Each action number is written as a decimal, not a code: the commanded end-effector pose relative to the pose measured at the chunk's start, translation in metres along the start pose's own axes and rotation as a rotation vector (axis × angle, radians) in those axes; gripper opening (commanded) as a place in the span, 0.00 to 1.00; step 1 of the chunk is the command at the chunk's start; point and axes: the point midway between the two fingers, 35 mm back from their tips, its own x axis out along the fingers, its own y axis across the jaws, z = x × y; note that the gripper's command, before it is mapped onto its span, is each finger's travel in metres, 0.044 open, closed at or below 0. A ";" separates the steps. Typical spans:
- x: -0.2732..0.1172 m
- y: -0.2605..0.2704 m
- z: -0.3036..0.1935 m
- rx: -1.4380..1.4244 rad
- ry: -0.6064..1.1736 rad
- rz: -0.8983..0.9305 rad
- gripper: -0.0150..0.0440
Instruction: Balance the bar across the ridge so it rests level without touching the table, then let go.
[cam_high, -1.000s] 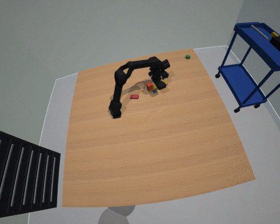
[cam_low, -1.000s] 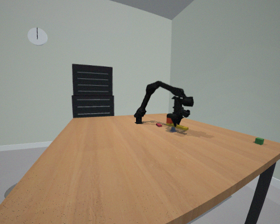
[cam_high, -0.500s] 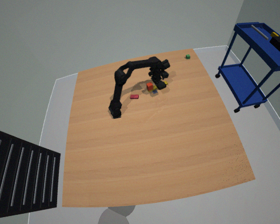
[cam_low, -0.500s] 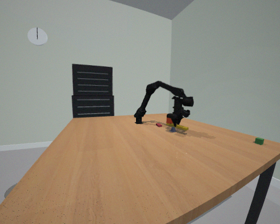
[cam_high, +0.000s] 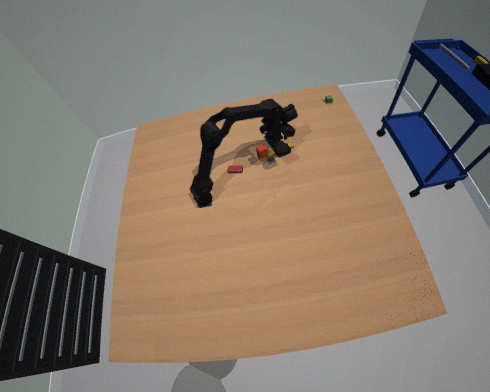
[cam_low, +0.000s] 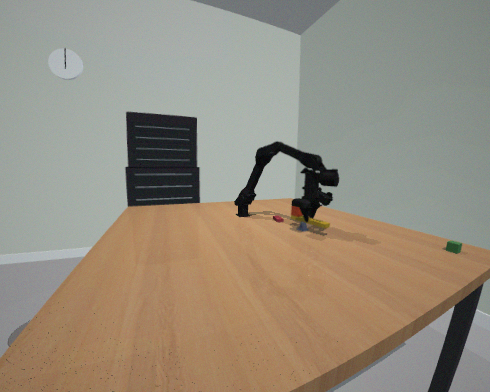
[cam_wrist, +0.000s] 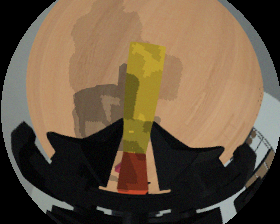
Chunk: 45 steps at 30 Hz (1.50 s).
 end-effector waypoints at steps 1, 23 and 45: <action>-0.001 0.000 0.000 -0.001 0.000 -0.001 0.25; 0.000 0.000 0.000 0.000 0.001 0.000 0.25; 0.000 0.000 0.000 0.000 0.001 0.000 0.52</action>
